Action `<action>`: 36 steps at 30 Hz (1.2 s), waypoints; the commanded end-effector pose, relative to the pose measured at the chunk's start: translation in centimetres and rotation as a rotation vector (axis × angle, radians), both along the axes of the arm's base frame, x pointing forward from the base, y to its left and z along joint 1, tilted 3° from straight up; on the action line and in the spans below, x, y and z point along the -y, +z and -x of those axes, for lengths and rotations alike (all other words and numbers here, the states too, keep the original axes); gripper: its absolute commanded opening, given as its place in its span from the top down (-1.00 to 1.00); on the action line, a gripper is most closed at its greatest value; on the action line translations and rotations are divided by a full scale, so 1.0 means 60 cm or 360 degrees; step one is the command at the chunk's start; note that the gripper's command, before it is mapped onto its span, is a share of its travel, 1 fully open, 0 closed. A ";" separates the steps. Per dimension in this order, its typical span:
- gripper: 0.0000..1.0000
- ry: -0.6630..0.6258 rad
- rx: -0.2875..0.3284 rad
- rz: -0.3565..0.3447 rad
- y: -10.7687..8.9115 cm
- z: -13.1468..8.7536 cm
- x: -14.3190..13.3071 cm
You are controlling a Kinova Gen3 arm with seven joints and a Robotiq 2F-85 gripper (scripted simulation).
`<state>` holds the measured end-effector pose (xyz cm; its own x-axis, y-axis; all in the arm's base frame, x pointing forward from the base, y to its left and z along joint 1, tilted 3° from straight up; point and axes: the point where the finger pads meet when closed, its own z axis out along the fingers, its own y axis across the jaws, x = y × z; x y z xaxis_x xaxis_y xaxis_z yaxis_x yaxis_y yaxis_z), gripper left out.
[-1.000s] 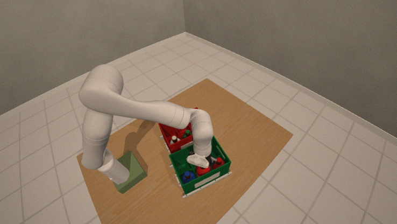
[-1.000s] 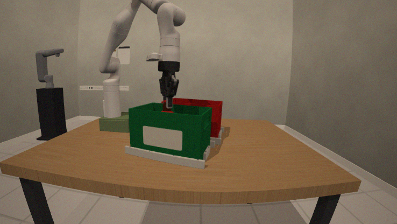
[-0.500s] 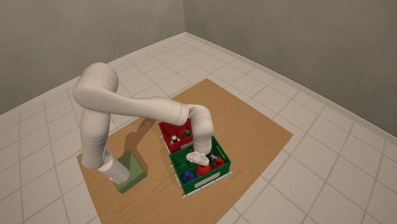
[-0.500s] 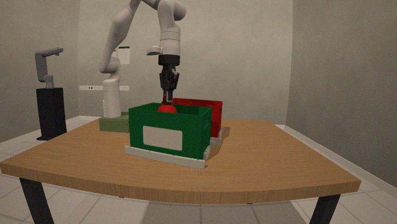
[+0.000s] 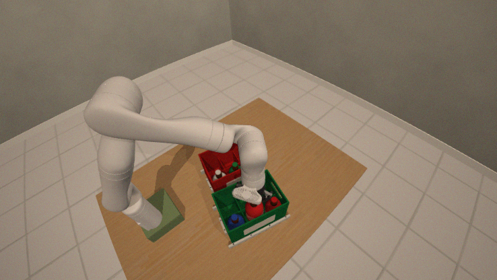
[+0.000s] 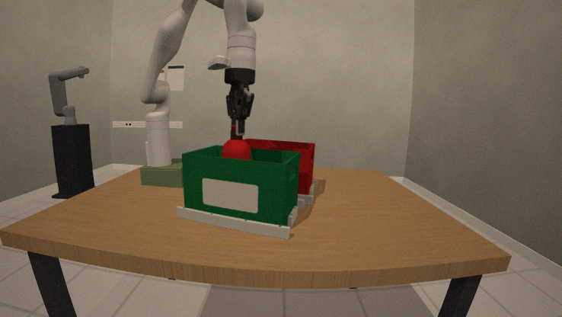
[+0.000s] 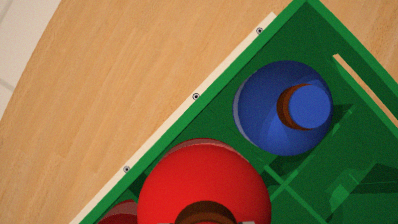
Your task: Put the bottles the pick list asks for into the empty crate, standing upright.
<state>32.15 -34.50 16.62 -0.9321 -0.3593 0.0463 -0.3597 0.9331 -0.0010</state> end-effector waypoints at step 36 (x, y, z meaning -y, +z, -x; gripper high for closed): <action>0.80 0.0000 0.0003 0.0002 0.095 -0.005 -0.001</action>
